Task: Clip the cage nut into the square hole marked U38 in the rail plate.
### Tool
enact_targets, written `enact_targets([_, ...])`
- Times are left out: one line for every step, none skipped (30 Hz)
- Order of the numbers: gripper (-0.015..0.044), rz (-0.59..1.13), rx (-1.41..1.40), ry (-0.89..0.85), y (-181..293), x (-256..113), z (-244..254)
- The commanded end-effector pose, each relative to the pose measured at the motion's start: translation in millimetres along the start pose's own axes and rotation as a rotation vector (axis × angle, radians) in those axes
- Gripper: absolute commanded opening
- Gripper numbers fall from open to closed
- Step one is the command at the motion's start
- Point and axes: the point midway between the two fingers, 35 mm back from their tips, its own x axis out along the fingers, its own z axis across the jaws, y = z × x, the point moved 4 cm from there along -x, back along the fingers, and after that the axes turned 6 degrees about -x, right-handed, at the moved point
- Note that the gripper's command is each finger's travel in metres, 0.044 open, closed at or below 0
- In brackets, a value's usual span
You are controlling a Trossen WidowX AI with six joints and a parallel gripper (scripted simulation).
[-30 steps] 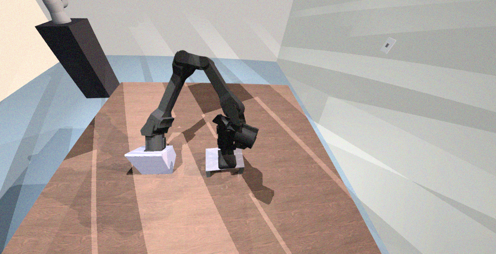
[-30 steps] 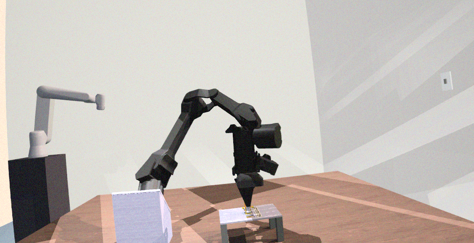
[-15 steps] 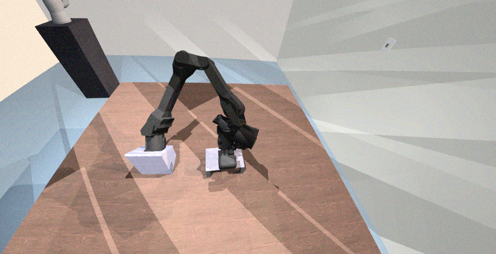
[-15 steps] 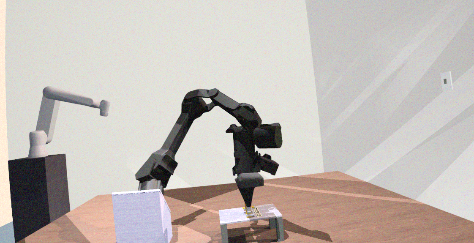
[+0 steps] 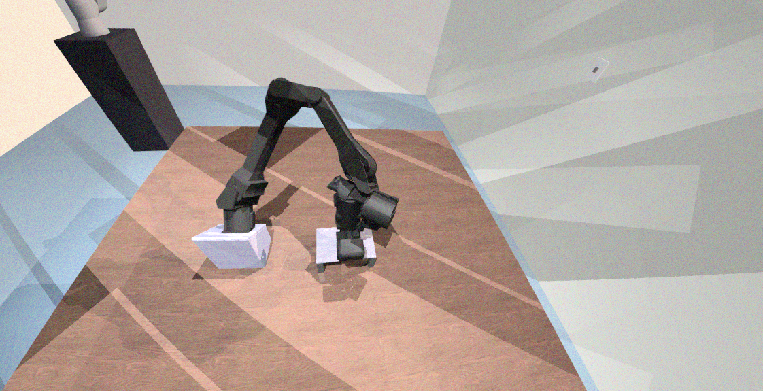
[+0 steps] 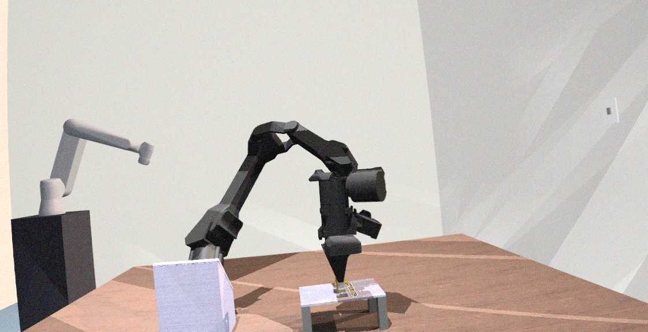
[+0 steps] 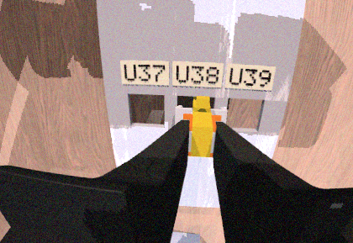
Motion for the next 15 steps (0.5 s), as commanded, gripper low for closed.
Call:
enact_targets([0.0032, 0.0, 0.002, 0.01, -0.3, -0.3, 0.1])
enact_targets([0.0032, 0.0, 0.002, 0.012, -0.3, -0.2, 0.2])
enact_targets([0.0032, 0.0, 0.002, 0.014, -0.3, -0.1, 0.4])
enact_targets([0.0032, 0.0, 0.002, 0.017, -0.4, 0.1, 0.6])
enact_targets([0.0032, 0.001, 0.002, 0.02, -0.4, 0.2, 0.8])
enact_targets([0.0032, 0.001, 0.002, 0.023, -0.5, 0.3, 1.0])
enact_targets([0.0032, 0.001, 0.002, 0.026, -0.5, 0.5, 1.2])
enact_targets([0.0032, 0.001, 0.002, 0.028, -0.5, 0.5, 1.3])
enact_targets([0.0032, 0.001, 0.002, 0.028, -0.5, 0.6, 1.4])
enact_targets([0.0032, 0.001, 0.002, 0.028, -0.5, 0.6, 1.4])
enact_targets([0.0032, 0.001, 0.002, 0.028, -0.5, 0.6, 1.4])
enact_targets([0.0032, 0.001, 0.002, 0.029, -0.5, 0.6, 1.4])
enact_targets([0.0032, 0.002, 0.002, 0.03, -0.5, 0.6, 1.5])
enact_targets([0.0032, 0.002, 0.002, 0.031, -0.5, 0.6, 1.6])
enact_targets([0.0032, 0.002, 0.002, 0.033, -0.5, 0.6, 1.7])
